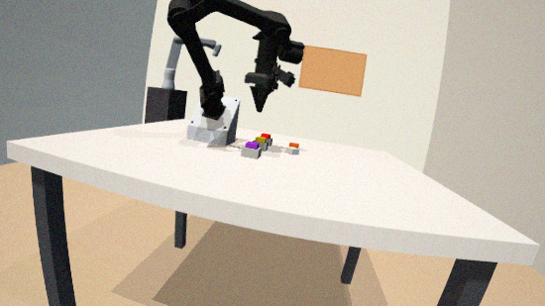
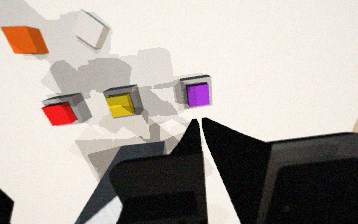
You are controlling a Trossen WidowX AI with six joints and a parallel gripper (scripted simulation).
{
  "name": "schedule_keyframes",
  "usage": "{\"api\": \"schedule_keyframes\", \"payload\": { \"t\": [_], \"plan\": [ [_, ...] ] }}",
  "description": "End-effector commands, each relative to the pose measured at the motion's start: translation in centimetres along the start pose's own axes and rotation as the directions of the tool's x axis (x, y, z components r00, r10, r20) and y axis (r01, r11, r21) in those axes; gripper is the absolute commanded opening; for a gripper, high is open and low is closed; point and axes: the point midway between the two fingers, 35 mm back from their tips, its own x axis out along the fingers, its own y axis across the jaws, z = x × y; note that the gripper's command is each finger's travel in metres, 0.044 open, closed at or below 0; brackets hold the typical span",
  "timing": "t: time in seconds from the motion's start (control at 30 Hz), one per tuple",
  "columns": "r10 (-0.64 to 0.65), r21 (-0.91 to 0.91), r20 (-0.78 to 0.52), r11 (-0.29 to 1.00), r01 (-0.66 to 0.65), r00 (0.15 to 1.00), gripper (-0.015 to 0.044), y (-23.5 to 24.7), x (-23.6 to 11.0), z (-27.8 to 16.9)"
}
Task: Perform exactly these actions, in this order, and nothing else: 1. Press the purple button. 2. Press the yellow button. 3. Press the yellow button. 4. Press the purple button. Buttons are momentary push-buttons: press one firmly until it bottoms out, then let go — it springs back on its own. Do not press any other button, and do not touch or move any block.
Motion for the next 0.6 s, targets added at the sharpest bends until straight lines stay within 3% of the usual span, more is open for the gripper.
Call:
{"api": "schedule_keyframes", "payload": {
  "t": [0.0,0.13,0.3,0.57],
  "plan": [
    [-0.006,-0.01,0.002,1.0,0.006,1.0,0.002,-1.4,0.0,-0.3],
    [-0.002,-0.011,0.003,1.0,0.002,1.0,0.002,-1.4,0.8,-0.2],
    [-0.007,-0.009,0.004,1.0,0.007,1.0,0.002,-1.5,6.0,-0.3],
    [-0.007,-0.009,0.004,1.0,0.007,1.0,0.002,-1.5,6.5,-0.3]
  ]
}}
